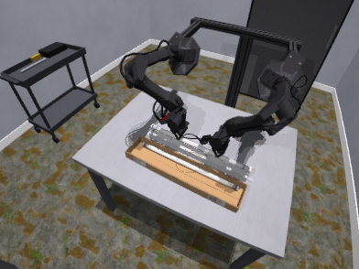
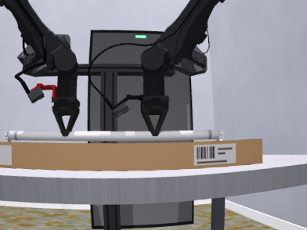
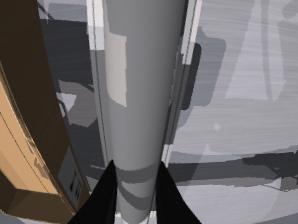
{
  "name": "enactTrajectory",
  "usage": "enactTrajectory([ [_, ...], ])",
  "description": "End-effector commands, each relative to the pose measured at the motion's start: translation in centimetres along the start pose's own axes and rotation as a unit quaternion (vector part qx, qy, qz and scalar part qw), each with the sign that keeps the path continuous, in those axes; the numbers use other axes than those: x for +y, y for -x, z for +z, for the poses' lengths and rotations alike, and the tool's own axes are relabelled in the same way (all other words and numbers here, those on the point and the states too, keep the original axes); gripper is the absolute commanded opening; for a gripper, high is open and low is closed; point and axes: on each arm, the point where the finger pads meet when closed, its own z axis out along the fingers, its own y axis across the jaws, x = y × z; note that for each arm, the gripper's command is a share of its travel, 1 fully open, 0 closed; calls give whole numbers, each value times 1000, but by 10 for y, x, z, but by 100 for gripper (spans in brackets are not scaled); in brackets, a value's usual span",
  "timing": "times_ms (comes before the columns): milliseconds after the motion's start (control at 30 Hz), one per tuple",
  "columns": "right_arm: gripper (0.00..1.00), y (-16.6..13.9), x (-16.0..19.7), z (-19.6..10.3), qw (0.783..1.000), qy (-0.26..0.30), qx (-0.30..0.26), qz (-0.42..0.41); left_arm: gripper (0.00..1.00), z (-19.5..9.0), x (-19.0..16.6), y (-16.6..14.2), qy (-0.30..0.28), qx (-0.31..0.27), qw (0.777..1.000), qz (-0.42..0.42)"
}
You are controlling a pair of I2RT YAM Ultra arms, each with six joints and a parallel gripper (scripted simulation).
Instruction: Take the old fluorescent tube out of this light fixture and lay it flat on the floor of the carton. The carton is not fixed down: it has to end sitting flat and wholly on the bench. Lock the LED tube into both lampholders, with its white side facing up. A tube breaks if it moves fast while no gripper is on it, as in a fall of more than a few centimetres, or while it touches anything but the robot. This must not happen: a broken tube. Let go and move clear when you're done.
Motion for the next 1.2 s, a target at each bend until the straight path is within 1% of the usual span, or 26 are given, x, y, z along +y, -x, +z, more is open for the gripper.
enactTrajectory([
  [0, 11, -11, -8, 3, 1000, -11, 10, -10, 11, -4, 22, 17, 27, -27, 999, -20],
  [33, 11, -11, -8, 3, 1000, -11, 10, -10, 11, -4, 22, 17, 27, -27, 999, -20],
  [67, 11, -6, -2, 6, 1000, -3, 7, -5, 11, -1, 12, 16, 18, -26, 999, -7],
  [100, 11, -6, 1, 10, 1000, 2, 5, 2, 11, 2, 13, 20, 19, -27, 999, -8],
  [167, 11, -12, -4, 1, 1000, 1, 13, -5, 11, -2, 15, 15, 21, -26, 999, -15],
  [200, 11, -15, -3, 2, 1000, -1, 14, -9, 11, -4, 25, 15, 30, -27, 999, -20],
  [233, 11, -17, 1, 3, 1000, 4, 15, -8, 11, 0, 21, 17, 25, -27, 999, -15],
  [267, 11, -15, -7, 2, 1000, -1, 15, -13, 11, 4, 13, 19, 18, -25, 999, -11],
  [333, 11, -15, 0, 5, 1000, 4, 14, -7, 11, -1, 21, 15, 26, -27, 999, -16],
  [367, 11, -10, 2, 8, 1000, 3, 9, -3, 11, 2, 18, 18, 24, -26, 999, -14],
  [400, 11, -3, -7, 11, 1000, -7, 4, -6, 11, 5, 13, 19, 19, -26, 999, -10],
  [467, 11, -15, 1, 7, 1000, 4, 13, -7, 11, 0, 17, 16, 23, -27, 999, -13],
  [500, 11, -15, 1, 6, 1000, 7, 14, -5, 11, 1, 22, 17, 27, -27, 999, -14],
  [533, 11, -12, -12, 5, 1000, -12, 12, -14, 11, 2, 21, 17, 26, -27, 999, -19],
  [600, 11, -12, -12, 5, 1000, -12, 12, -14, 11, 2, 21, 17, 26, -27, 999, -19],
  [633, 11, -6, -4, 10, 1000, -3, 7, -6, 11, 5, 10, 16, 16, -25, 1000, -7],
  [667, 11, -5, 1, 16, 1000, 2, 4, 2, 11, 6, 16, 19, 22, -27, 999, -10],
  [700, 11, -9, 2, 11, 1000, 5, 9, -1, 11, 6, 12, 18, 19, -26, 999, -9],
  [733, 11, -13, -6, 7, 1000, -2, 13, -10, 11, 4, 19, 15, 24, -25, 999, -16],
  [800, 11, -16, -7, 9, 1000, -6, 14, -12, 11, 6, 20, 17, 24, -26, 999, -17],
  [867, 11, -12, -13, 6, 1000, -12, 9, -16, 11, 5, 21, 17, 25, -26, 999, -19],
  [900, 11, -14, -14, 7, 1000, -13, 12, -17, 49, 4, 21, 17, 26, -27, 999, -19],
  [967, 11, -13, -14, 7, 1000, -13, 9, -17, 49, 4, 19, 17, 24, -26, 999, -17],
  [1000, 11, -12, -14, 7, 1000, -13, 9, -17, 49, 4, 7, 15, 13, -25, 1000, -9],
  [1033, 11, -12, -14, 7, 1000, -13, 9, -17, 49, 4, 5, 15, 11, -25, 1000, -7],
  [1167, 11, -12, -14, 7, 1000, -13, 9, -17, 49, 4, 6, 15, 12, -25, 1000, -8],
])
